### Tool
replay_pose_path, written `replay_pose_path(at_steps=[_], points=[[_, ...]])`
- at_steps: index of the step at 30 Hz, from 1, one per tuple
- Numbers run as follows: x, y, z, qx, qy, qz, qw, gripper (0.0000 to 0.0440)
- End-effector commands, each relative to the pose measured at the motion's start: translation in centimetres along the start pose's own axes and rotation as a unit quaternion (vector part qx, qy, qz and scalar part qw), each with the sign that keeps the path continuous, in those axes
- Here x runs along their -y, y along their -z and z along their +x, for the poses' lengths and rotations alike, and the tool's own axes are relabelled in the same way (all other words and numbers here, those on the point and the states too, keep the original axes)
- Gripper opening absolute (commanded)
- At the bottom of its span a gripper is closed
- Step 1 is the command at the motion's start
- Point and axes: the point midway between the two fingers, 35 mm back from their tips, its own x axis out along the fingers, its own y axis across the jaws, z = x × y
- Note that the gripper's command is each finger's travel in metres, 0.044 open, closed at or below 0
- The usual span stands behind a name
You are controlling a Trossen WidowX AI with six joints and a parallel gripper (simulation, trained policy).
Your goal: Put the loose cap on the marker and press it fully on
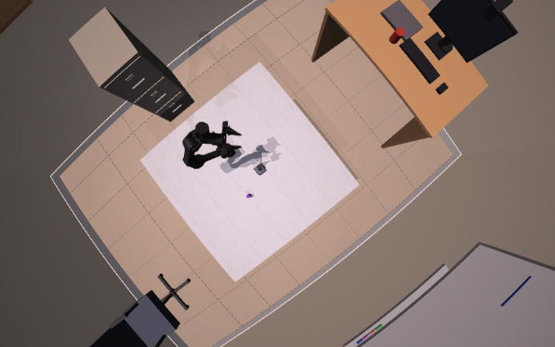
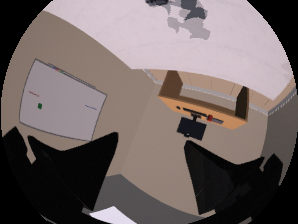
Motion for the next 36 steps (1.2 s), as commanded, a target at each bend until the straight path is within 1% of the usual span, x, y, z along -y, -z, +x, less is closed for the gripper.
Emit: replay_pose_path(at_steps=[1, 14, 36], points=[[0.3, 0.1, 0.6, 0.027, -0.002, -0.009, 1.000, 0.0326], [0.7, 0.3, 2.6, 0.071, -0.015, -0.011, 0.997, 0.0339], [0.3, 0.0, 6.0, 0.145, -0.040, 0.002, 0.989, 0.0338]])
